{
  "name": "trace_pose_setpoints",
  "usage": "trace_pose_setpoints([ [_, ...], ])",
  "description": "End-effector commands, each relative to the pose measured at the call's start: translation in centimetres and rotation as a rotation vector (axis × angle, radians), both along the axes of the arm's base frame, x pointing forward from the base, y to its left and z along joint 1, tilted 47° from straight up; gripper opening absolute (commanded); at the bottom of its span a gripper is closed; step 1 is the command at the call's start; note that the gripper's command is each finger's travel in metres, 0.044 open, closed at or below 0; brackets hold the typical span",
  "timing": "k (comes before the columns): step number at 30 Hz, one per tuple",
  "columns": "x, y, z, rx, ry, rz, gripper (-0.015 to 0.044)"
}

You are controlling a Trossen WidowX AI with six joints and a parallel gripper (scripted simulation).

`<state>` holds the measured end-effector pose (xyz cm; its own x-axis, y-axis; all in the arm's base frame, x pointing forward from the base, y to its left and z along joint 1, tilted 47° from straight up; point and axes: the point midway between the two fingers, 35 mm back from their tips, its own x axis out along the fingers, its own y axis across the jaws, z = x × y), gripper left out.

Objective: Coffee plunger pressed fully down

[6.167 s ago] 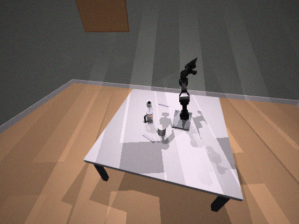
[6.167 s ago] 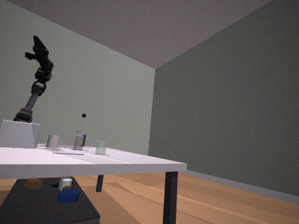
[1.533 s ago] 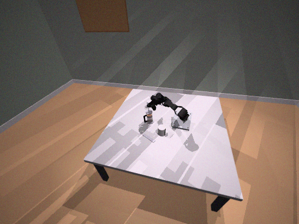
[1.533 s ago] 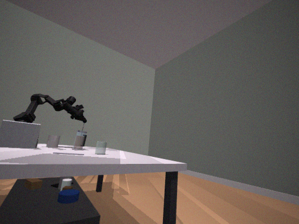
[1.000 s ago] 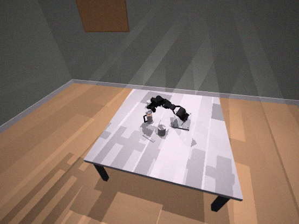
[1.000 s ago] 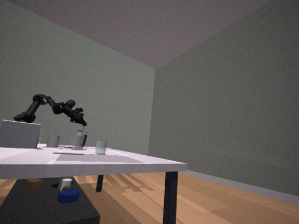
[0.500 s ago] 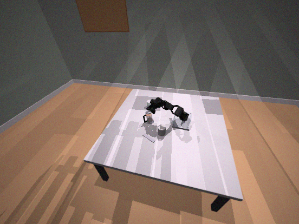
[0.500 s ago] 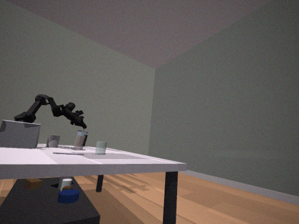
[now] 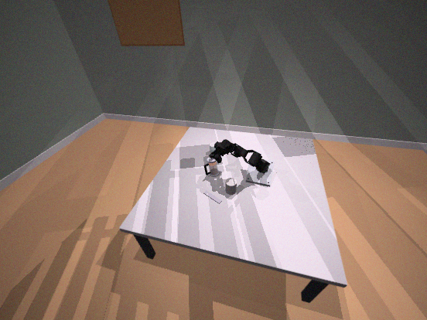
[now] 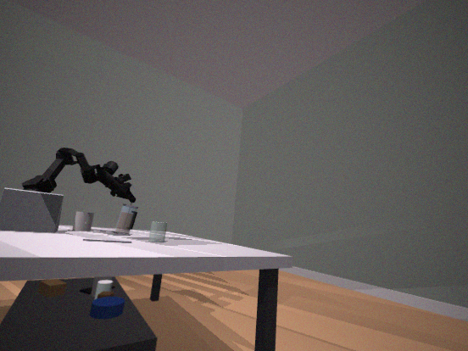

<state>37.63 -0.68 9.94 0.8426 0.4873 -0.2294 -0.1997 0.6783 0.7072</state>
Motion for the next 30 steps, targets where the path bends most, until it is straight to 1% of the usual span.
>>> trace_pose_setpoints([
  [1,0.00,0.29,-0.27,0.006,0.010,0.009,0.0131],
  [16,0.05,-0.02,-0.02,0.002,0.000,0.000,0.0131],
  [27,0.05,-0.02,-0.02,0.002,0.000,0.000,0.0419],
  [28,0.05,-0.02,-0.02,0.002,0.000,0.000,0.0440],
  [30,0.05,-0.02,-0.02,0.002,0.000,0.000,0.0440],
])
